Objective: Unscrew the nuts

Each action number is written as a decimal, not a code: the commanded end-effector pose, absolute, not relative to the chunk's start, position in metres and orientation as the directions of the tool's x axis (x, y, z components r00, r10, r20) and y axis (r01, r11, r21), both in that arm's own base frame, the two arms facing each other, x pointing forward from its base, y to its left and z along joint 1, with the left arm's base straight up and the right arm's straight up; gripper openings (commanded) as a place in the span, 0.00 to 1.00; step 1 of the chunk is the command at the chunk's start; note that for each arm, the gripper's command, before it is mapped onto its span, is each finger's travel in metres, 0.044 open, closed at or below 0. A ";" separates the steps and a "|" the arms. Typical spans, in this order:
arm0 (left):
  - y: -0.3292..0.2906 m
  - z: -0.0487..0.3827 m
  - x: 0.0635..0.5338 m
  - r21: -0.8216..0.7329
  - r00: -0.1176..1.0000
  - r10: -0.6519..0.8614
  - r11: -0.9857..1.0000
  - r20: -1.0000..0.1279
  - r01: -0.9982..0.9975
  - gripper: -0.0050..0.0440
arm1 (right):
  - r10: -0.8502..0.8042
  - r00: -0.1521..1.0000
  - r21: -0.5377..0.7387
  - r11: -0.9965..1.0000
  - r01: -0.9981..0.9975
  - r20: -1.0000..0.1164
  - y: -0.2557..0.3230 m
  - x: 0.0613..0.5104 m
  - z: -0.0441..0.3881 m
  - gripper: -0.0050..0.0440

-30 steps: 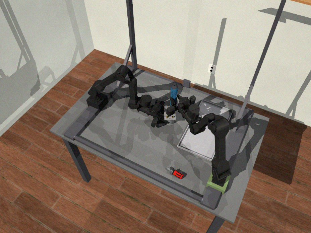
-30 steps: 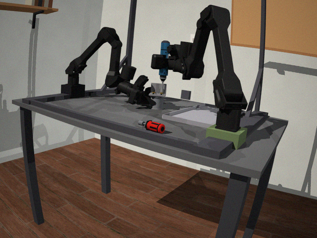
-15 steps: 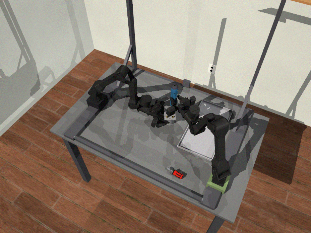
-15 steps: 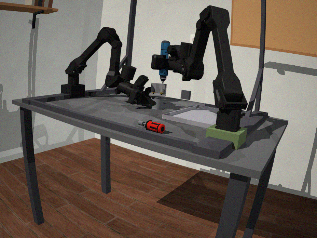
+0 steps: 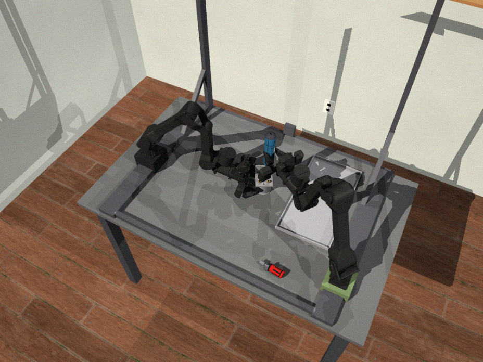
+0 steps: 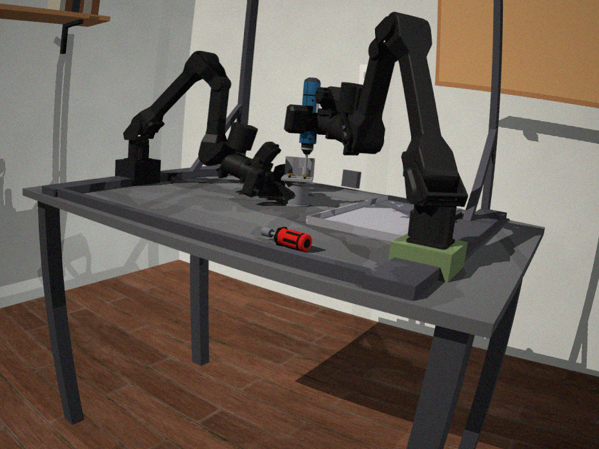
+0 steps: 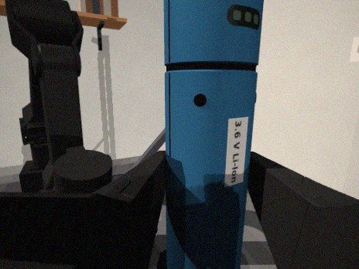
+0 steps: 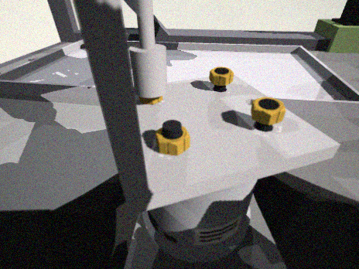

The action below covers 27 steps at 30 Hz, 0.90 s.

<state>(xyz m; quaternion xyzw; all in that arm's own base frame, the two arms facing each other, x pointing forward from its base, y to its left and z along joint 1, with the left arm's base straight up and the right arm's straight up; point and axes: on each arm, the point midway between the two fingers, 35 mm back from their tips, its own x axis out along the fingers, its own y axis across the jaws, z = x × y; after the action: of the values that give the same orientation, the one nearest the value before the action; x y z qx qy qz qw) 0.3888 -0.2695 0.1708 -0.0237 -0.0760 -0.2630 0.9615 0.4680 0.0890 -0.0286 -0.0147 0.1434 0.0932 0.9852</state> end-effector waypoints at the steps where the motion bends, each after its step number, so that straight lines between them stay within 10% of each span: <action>1: -0.272 0.172 0.390 -0.006 0.850 -0.502 0.860 0.161 0.510 0.43 | 0.181 0.952 0.000 0.982 -0.187 -0.249 0.090 0.474 -0.014 0.59; 27: -0.269 0.138 0.387 -0.004 0.852 -0.504 0.860 0.140 0.509 0.43 | 0.181 0.952 0.000 0.982 -0.187 -0.249 0.090 0.474 -0.014 0.59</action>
<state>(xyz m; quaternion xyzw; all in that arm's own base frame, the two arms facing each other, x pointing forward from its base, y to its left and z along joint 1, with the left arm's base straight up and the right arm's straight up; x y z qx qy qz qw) 0.3866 -0.2701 0.1639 -0.0325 -0.0969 -0.2645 0.9590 0.4680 0.0890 -0.0286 -0.0148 0.1434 0.0932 0.9852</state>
